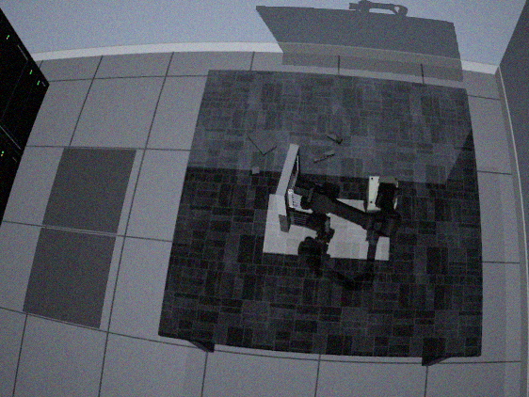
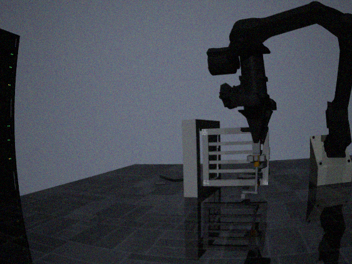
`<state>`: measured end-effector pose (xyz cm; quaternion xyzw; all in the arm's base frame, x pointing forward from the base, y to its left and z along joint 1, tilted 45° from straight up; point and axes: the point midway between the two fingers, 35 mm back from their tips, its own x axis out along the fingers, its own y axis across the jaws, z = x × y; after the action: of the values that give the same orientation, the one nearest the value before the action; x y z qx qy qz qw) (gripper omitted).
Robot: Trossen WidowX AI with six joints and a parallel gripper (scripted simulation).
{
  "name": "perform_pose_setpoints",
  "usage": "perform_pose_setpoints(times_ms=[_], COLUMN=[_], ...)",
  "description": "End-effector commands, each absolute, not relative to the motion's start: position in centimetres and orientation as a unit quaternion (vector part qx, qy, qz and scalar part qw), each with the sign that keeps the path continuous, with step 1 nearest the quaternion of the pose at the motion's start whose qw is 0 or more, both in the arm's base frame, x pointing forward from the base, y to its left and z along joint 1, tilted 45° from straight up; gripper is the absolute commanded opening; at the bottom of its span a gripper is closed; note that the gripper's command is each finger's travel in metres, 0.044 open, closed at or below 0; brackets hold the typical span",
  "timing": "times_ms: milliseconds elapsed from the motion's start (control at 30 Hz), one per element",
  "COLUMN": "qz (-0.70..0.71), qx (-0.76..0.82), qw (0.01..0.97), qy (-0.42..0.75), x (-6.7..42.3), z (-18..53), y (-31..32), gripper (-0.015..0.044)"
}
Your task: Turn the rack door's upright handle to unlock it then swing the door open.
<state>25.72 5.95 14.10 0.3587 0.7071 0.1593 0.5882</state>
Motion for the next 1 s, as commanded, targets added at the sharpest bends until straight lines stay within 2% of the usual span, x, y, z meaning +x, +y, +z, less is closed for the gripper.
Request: perform_pose_setpoints(times_ms=[0, 133, 467, 500, 967], qz=[0.157, 0.157, 0.157, 0.157, 0.149], qx=[0.364, 0.364, 0.364, 0.364, 0.369], qw=[0.587, 0.587, 0.587, 0.587, 0.6], qy=[0.706, 0.706, 0.706, 0.706, 0.694], x=[25.8, 25.8, 25.8, 25.8, 26.0], z=[14.3, 14.3, 14.3, 14.3, 16.0], y=[6.0, 6.0, 6.0, 6.0, 4.3], gripper=[0.0026, 0.0026, 0.0289, 0.0299, 0.0299])
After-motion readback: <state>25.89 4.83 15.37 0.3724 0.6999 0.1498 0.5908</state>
